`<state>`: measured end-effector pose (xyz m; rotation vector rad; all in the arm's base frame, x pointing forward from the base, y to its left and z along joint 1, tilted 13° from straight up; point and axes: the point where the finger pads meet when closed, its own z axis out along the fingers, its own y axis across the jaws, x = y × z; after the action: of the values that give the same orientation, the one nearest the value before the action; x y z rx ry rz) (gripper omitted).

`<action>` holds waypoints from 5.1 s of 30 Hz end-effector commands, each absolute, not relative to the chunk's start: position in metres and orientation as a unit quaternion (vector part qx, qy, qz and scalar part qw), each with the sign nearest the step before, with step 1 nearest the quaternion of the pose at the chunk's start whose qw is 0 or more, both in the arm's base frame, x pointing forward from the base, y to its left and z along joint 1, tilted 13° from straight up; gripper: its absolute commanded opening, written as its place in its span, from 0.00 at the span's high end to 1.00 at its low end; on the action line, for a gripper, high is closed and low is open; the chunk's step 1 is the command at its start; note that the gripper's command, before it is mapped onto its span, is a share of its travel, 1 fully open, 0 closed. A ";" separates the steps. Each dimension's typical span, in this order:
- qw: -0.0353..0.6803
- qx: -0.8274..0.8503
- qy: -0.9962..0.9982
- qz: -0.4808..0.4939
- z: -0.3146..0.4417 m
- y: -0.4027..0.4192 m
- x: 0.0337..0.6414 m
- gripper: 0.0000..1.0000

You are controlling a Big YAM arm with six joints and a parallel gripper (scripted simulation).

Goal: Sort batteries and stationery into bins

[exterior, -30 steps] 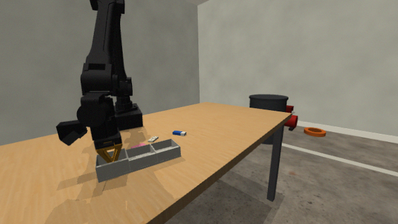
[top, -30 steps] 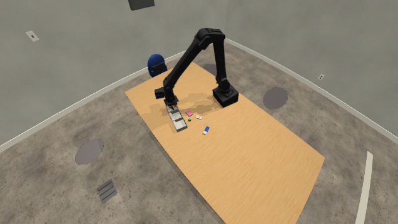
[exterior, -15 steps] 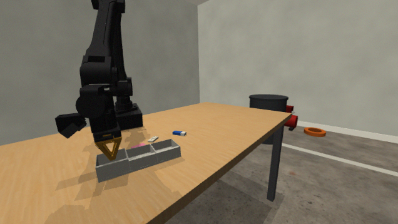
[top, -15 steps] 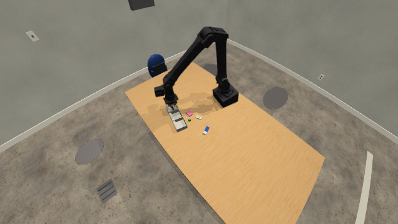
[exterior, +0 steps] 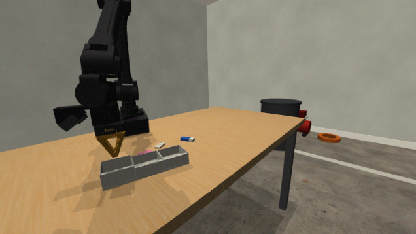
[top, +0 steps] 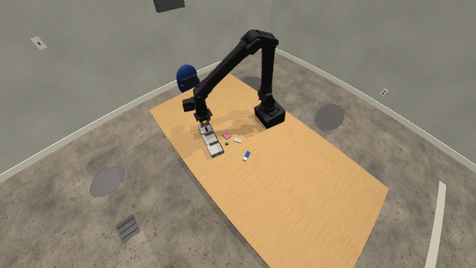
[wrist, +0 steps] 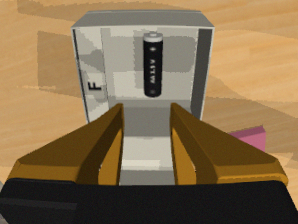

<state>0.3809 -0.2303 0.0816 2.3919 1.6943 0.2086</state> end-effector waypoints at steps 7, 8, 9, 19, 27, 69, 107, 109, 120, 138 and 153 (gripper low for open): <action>0.097 0.808 0.577 0.067 0.077 -0.233 0.381 0.73; 0.112 0.808 0.573 0.074 0.090 -0.236 0.388 0.73; 0.112 0.808 0.573 0.074 0.090 -0.236 0.388 0.73; 0.117 0.684 0.718 0.049 0.081 -0.145 0.375 0.63; 0.119 0.584 0.802 0.035 0.076 -0.095 0.369 0.63; 0.113 -0.047 0.991 -0.047 0.064 0.105 0.358 0.63; 0.121 -0.140 0.982 -0.049 0.062 0.102 0.352 0.63; 0.121 -0.140 0.982 -0.049 0.062 0.102 0.352 0.63; 0.110 -0.140 0.983 -0.051 0.047 0.095 0.349 0.63; 0.112 -0.147 0.981 -0.051 -0.009 0.097 0.361 0.63; 0.107 -0.146 0.982 -0.052 -0.025 0.092 0.356 0.63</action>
<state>0.3552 0.0914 -0.0217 -0.4086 2.9007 -0.1551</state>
